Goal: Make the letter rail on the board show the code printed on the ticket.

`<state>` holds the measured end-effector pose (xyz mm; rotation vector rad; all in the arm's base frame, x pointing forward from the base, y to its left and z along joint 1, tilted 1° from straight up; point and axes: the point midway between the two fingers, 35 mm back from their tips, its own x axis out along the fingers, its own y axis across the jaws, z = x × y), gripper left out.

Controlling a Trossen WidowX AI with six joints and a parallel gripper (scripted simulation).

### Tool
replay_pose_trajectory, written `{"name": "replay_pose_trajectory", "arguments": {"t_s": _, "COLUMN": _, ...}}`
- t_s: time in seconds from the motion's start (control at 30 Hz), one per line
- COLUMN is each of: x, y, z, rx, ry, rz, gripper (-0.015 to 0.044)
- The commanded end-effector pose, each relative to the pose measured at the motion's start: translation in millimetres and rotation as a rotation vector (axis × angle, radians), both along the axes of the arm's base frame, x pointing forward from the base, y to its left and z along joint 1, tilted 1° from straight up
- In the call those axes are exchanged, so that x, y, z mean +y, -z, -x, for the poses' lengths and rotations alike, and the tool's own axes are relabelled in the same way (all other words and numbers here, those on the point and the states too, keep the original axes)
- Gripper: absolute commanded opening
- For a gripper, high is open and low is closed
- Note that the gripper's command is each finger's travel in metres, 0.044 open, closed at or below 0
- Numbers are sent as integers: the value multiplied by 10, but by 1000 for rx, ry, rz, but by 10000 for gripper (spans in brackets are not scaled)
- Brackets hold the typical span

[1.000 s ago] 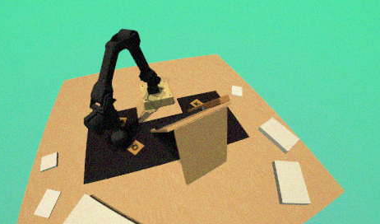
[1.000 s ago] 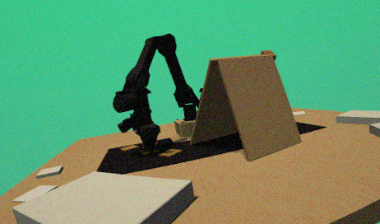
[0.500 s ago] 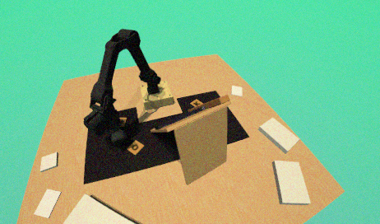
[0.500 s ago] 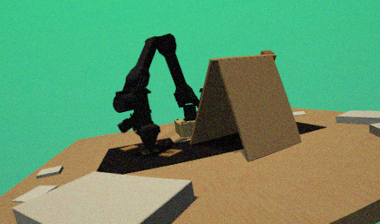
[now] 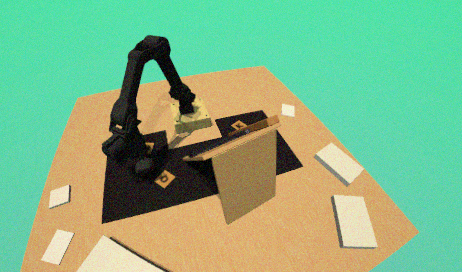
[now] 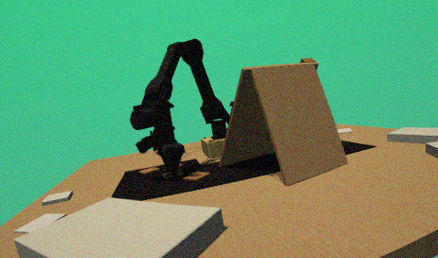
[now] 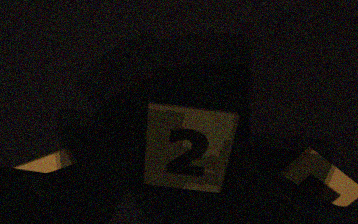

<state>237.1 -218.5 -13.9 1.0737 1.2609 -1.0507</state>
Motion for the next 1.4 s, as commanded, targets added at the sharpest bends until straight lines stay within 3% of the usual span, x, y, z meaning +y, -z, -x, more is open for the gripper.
{"name": "replay_pose_trajectory", "arguments": {"t_s": 0.0, "x": -3, "y": 6, "z": 3, "rx": 3, "ry": 3, "rz": 3, "gripper": 293}}
{"name": "replay_pose_trajectory", "arguments": {"t_s": 0.3, "x": -2, "y": 6, "z": -2, "rx": 3, "ry": 3, "rz": 3, "gripper": 233}}
{"name": "replay_pose_trajectory", "arguments": {"t_s": 0.6, "x": 3, "y": -63, "z": -3, "rx": 3, "ry": 3, "rz": 3, "gripper": 0}}
{"name": "replay_pose_trajectory", "arguments": {"t_s": 1.37, "x": 13, "y": -209, "z": -9, "rx": 3, "ry": 3, "rz": 3, "gripper": 0}}
